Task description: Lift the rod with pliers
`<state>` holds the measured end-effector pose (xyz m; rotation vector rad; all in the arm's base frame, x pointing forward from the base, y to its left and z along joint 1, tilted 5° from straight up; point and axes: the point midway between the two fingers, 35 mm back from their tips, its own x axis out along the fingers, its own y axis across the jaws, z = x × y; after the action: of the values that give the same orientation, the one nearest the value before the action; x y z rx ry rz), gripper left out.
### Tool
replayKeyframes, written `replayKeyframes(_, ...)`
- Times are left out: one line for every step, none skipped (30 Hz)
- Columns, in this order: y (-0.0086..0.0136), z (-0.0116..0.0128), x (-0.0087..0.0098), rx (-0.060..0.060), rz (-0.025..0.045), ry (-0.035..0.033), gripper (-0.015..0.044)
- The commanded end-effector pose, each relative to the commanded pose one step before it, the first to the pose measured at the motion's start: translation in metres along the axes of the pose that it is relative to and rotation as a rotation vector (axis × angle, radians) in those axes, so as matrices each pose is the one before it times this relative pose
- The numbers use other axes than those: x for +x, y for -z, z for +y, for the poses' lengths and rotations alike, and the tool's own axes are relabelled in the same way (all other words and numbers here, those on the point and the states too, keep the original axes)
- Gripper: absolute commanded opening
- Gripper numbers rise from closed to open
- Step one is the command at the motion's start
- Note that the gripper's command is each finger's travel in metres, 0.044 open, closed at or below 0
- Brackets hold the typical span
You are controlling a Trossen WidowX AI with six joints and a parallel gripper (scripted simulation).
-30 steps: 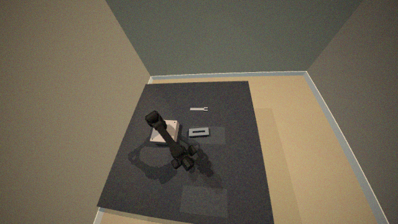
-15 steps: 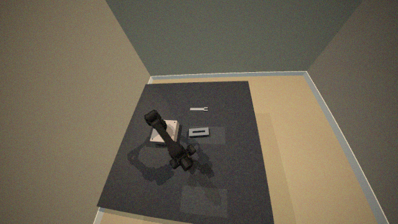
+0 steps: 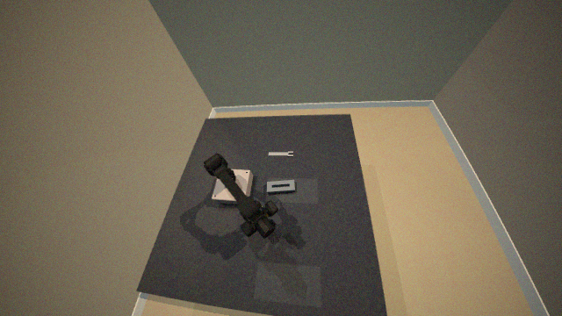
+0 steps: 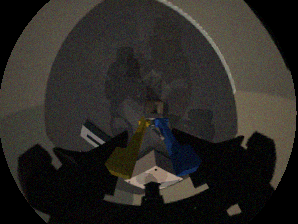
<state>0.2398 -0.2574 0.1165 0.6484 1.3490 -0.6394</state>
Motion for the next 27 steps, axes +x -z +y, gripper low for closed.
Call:
replayKeyframes(0.00174,0.00708,-0.00113,-0.0263,0.00008,-0.00139,0.0316)
replayKeyframes(0.00026,0.00168,0.00005,-0.0056,0.00022,-0.00013,0.0316)
replayKeyframes(0.00026,0.00168,0.00005,-0.0056,0.00022,-0.00013,0.0316)
replayKeyframes(0.00026,0.00168,0.00005,-0.0056,0.00022,-0.00013,0.0316)
replayKeyframes(0.00026,0.00168,0.00005,-0.0056,0.00022,-0.00013,0.0316)
replayKeyframes(0.00026,0.00168,0.00005,-0.0056,0.00022,-0.00013,0.0316)
replayKeyframes(0.00026,0.00168,0.00005,-0.0056,0.00021,-0.00013,0.0316)
replayKeyframes(0.00026,0.00167,0.00005,-0.0056,0.00021,-0.00013,0.0316)
replayKeyframes(0.00025,0.00167,0.00005,-0.0056,0.00021,-0.00013,0.0316)
replayKeyframes(0.00025,0.00167,0.00005,-0.0056,0.00021,-0.00013,0.0316)
replayKeyframes(0.00025,0.00167,0.00005,-0.0056,0.00021,-0.00014,0.0316)
replayKeyframes(0.00025,0.00167,0.00005,-0.0056,0.0002,-0.00014,0.0316)
replayKeyframes(0.00025,0.00167,0.00004,-0.0056,0.0002,-0.00014,0.0316)
replayKeyframes(0.00025,0.00167,0.00004,-0.0056,0.0002,-0.00014,0.0316)
replayKeyframes(0.00025,0.00167,0.00004,-0.0056,0.0002,-0.00014,0.0316)
replayKeyframes(0.00025,0.00167,0.00004,-0.0056,0.0002,-0.00014,0.0316)
replayKeyframes(0.00024,0.00167,0.00004,-0.0056,0.00019,-0.00014,0.0316)
replayKeyframes(0.00024,0.00166,0.00004,-0.0056,0.00019,-0.00014,0.0316)
replayKeyframes(0.00024,0.00166,0.00004,-0.0056,0.00019,-0.00014,0.0316)
replayKeyframes(0.00024,0.00166,0.00004,-0.0056,0.00019,-0.00014,0.0316)
replayKeyframes(0.00024,0.00166,0.00004,-0.0056,0.00018,-0.00014,0.0316)
replayKeyframes(0.00024,0.00166,0.00004,-0.0056,0.00018,-0.00014,0.0316)
replayKeyframes(0.00024,0.00166,0.00004,-0.0056,0.00018,-0.00014,0.0316)
replayKeyframes(0.00024,0.00166,0.00004,-0.0056,0.00018,-0.00014,0.0316)
replayKeyframes(0.00023,0.00166,0.00004,-0.0056,0.00018,-0.00014,0.0316)
replayKeyframes(0.00023,0.00166,0.00004,-0.0056,0.00017,-0.00014,0.0316)
replayKeyframes(0.00023,0.00166,0.00004,-0.0056,0.00017,-0.00014,0.0316)
